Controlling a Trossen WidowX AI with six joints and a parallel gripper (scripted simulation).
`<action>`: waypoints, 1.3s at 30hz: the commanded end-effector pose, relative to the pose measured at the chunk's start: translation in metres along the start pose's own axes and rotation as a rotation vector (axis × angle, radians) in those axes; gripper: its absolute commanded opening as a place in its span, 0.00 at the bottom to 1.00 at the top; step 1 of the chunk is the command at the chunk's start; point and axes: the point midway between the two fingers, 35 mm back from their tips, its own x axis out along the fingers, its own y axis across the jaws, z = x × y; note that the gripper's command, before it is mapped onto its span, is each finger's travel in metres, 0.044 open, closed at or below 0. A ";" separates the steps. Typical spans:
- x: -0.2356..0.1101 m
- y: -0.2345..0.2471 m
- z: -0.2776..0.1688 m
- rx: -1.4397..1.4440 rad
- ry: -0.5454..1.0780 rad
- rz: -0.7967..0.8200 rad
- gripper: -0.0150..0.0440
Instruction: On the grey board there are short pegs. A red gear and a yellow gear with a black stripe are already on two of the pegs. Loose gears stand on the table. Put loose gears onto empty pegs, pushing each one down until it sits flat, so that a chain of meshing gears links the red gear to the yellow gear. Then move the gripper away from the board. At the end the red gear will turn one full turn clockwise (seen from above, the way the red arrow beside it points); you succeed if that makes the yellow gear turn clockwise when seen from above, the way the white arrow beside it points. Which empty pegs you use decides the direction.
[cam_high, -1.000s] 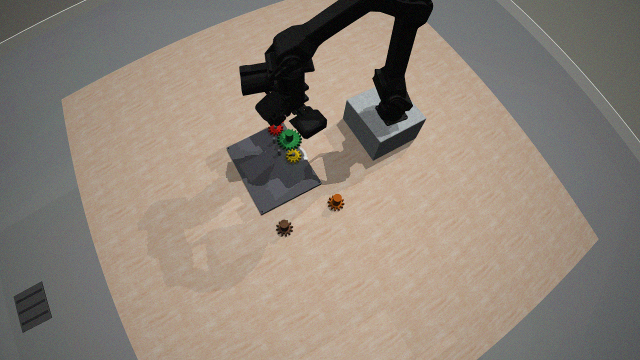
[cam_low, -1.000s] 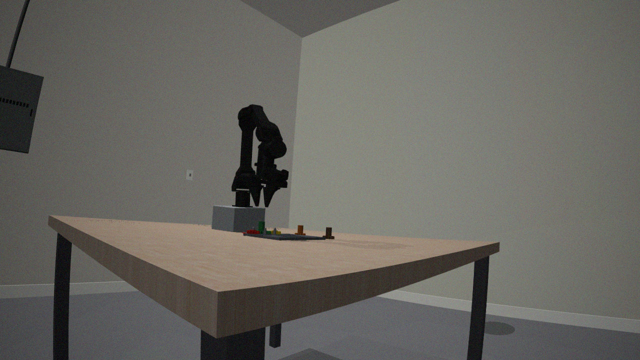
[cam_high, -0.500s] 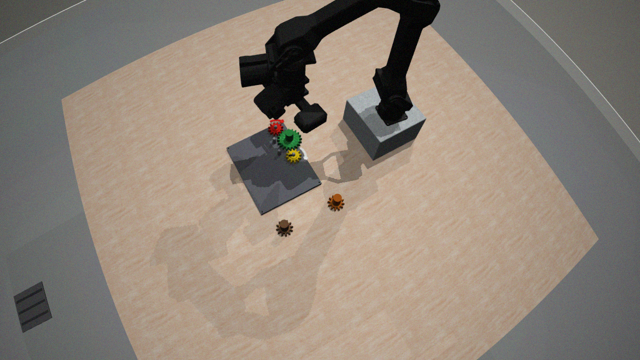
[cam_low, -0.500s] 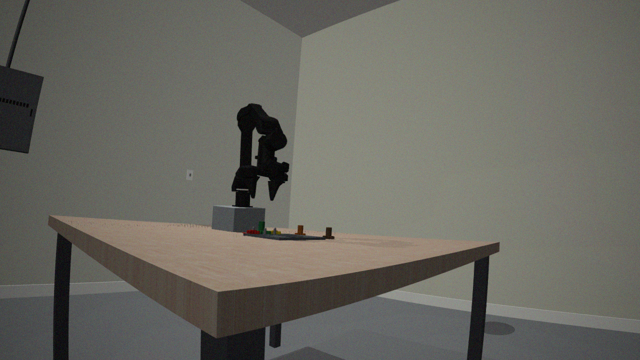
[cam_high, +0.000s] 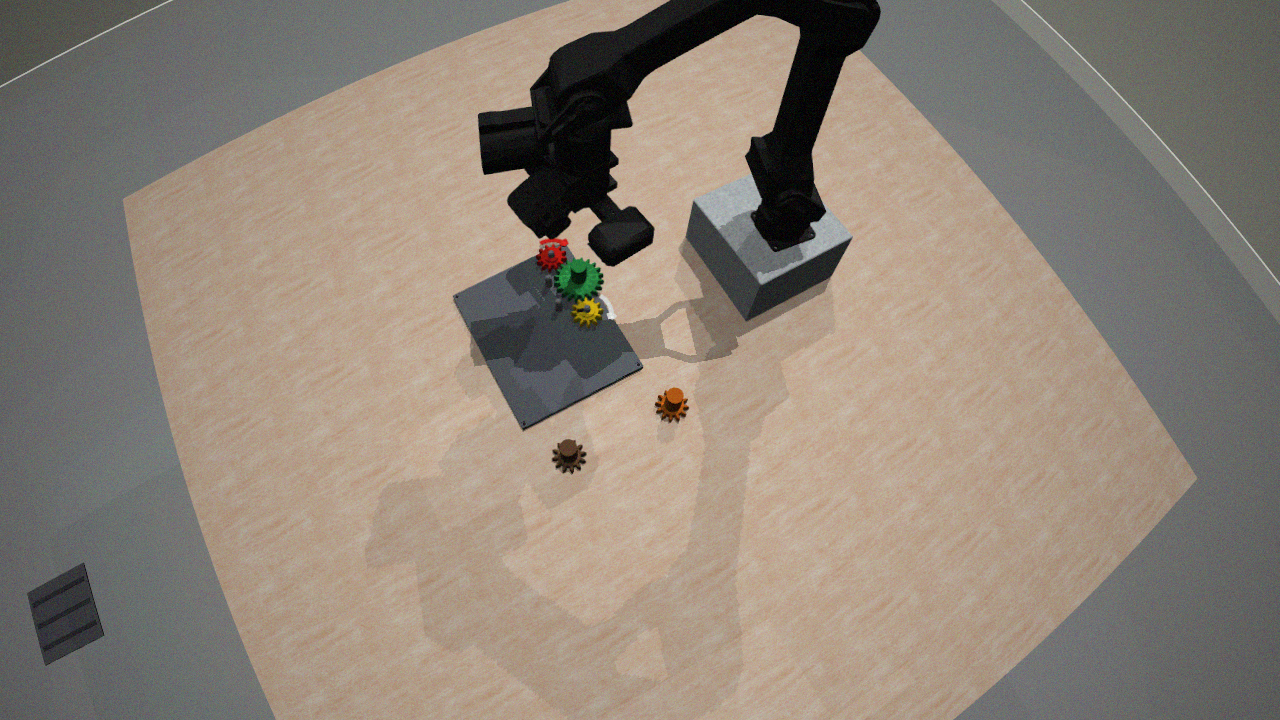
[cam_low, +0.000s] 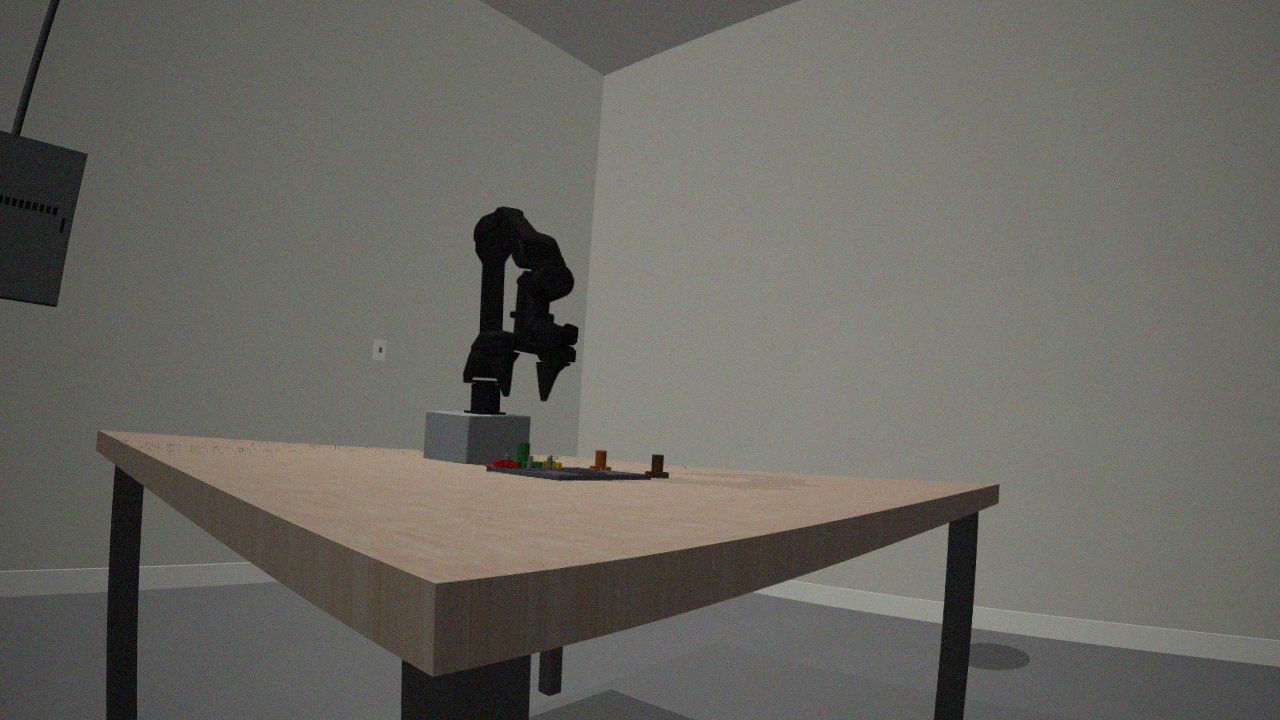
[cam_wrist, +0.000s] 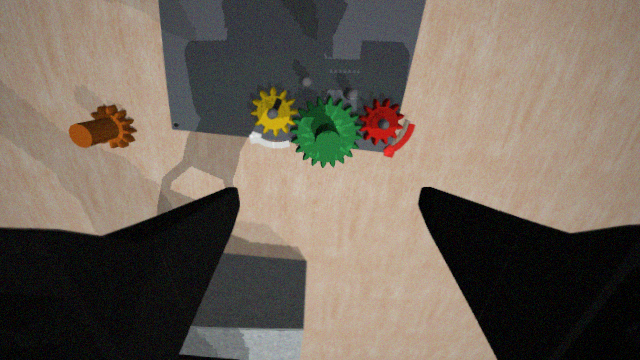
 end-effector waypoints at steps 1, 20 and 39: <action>-0.001 0.000 0.000 0.006 -0.001 0.000 1.00; -0.001 0.003 0.003 0.004 -0.001 0.000 1.00; -0.035 0.223 0.047 -0.022 -0.006 0.019 1.00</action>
